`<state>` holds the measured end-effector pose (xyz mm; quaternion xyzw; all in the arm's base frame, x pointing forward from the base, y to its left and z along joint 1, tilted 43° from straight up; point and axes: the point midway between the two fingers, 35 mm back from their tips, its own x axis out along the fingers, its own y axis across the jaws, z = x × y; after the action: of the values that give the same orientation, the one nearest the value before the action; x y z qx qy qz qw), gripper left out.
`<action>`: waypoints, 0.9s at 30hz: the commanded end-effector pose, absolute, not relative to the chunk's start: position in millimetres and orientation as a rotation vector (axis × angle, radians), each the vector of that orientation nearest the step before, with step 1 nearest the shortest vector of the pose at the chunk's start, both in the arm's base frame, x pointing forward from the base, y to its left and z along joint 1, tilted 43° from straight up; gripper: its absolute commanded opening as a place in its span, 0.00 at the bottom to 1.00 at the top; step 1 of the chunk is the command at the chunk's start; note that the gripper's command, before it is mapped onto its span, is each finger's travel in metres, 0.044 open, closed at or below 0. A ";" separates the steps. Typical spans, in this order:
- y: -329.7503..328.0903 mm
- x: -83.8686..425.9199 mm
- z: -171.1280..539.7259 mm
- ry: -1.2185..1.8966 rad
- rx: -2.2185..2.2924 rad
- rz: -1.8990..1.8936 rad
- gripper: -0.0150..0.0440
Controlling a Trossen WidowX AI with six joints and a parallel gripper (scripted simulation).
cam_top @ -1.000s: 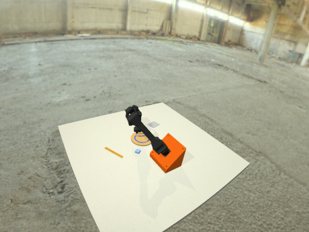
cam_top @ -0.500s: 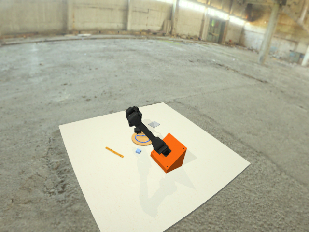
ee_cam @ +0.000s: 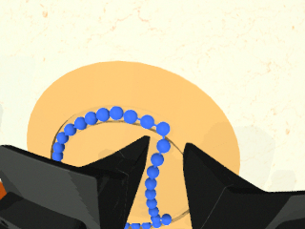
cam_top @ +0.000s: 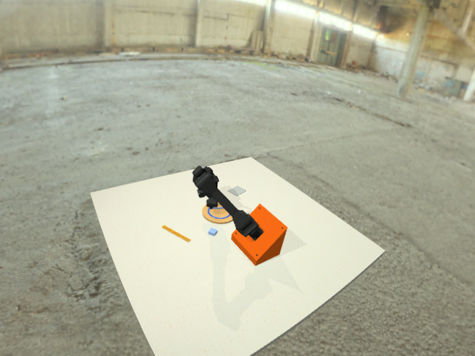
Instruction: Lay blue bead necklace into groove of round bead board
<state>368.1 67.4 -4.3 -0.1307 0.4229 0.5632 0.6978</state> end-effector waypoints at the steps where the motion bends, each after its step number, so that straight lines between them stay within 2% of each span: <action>1: 69.6 365.9 -6.9 0.949 -0.281 1.260 0.46; 3: 69.6 365.9 -6.9 0.949 -0.281 1.260 0.46; 8: 67.9 367.4 -5.3 0.945 -0.290 1.257 0.25; 27: 67.9 367.4 -5.3 0.945 -0.290 1.257 0.25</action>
<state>367.2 68.0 -5.6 -0.1296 0.4241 0.5637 0.6968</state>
